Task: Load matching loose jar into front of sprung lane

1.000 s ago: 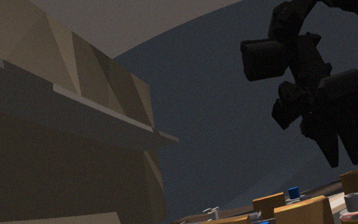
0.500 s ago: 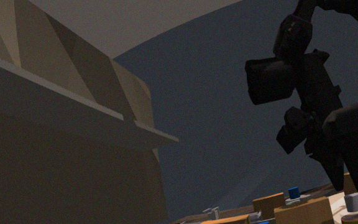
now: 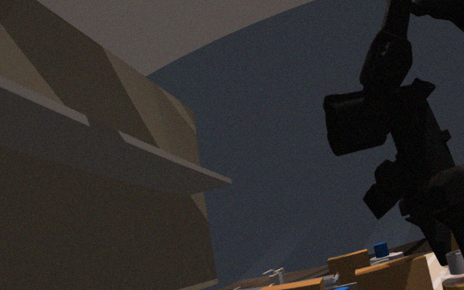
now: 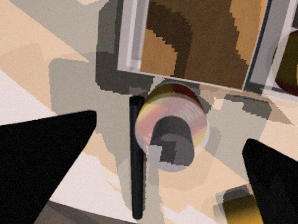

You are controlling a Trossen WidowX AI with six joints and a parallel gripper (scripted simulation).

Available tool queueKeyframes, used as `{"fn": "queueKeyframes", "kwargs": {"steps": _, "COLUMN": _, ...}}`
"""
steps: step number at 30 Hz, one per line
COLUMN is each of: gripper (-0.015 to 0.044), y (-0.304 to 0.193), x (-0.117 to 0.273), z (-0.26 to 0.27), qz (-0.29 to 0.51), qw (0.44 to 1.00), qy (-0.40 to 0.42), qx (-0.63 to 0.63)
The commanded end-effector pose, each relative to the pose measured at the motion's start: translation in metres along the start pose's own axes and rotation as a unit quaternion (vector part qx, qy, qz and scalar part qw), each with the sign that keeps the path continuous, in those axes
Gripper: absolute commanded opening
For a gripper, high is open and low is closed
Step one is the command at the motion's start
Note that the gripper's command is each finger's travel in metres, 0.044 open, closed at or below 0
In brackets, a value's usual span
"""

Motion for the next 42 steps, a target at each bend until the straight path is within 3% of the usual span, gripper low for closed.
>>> {"fn": "queueKeyframes", "kwargs": {"steps": 1, "gripper": 0.0440, "y": 0.000, "x": -0.006, "z": 0.000, "qz": 0.000, "qw": 1.000, "qy": -0.001, "qx": 0.000}}
{"fn": "queueKeyframes", "kwargs": {"steps": 10, "gripper": 0.0440, "y": -0.001, "x": -0.018, "z": -0.001, "qz": 0.000, "qw": 1.000, "qy": -0.001, "qx": 0.000}}
{"fn": "queueKeyframes", "kwargs": {"steps": 19, "gripper": 0.0204, "y": -0.001, "x": -0.018, "z": -0.001, "qz": 0.000, "qw": 1.000, "qy": -0.001, "qx": 0.000}}
{"fn": "queueKeyframes", "kwargs": {"steps": 26, "gripper": 0.0157, "y": -0.001, "x": -0.018, "z": -0.001, "qz": 0.000, "qw": 1.000, "qy": -0.001, "qx": 0.000}}
{"fn": "queueKeyframes", "kwargs": {"steps": 32, "gripper": 0.0000, "y": -0.001, "x": -0.001, "z": -0.011, "qz": 0.001, "qw": 0.999, "qy": -0.019, "qx": -0.032}}
{"fn": "queueKeyframes", "kwargs": {"steps": 42, "gripper": 0.0000, "y": 0.006, "x": 0.065, "z": -0.010, "qz": 0.000, "qw": 1.000, "qy": -0.007, "qx": -0.010}}
Point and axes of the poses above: the point midway between the two fingers, 35 mm back from their tips, its own x axis back along the fingers, its own z axis across the jaws, y = z × x, the point moved 6 cm from there along x, back along the fingers
